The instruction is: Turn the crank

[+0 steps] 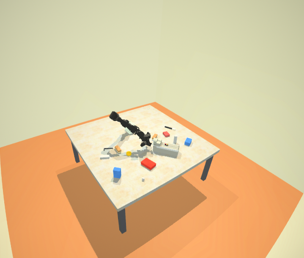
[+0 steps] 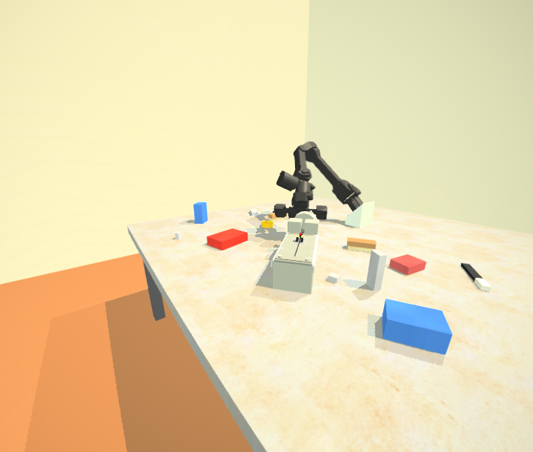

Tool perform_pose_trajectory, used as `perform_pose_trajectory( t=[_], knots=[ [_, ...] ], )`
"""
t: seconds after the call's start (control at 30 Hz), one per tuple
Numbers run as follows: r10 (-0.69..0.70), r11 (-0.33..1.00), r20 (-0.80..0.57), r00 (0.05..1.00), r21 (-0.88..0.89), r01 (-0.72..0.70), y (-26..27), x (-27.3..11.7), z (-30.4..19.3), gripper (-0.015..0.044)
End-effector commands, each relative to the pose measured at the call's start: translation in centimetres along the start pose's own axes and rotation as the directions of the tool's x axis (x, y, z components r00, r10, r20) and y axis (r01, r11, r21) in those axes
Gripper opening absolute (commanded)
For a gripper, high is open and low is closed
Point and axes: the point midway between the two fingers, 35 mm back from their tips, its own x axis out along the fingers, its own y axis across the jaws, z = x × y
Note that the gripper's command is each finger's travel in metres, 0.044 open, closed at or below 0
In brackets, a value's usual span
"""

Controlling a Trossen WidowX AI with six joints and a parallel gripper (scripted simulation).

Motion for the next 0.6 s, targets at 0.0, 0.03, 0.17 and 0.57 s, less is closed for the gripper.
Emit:
perform_pose_trajectory(
  t=[0.0, 0.03, 0.17, 0.57],
  knots=[
    [-0.016, 1.0, 0.011, 1.0, 0.004, 0.016, -0.55, -0.58, 0.52, 0.0],
    [-0.016, 1.0, 0.011, 1.0, 0.004, 0.016, -0.56, -0.6, 0.55, 0.0],
    [-0.016, 1.0, 0.011, 1.0, 0.004, 0.016, -0.59, -0.71, 0.64, 0.0],
    [-0.016, 1.0, 0.011, 1.0, 0.004, 0.016, -0.67, -1.13, 1.04, 0.0]
  ],
)
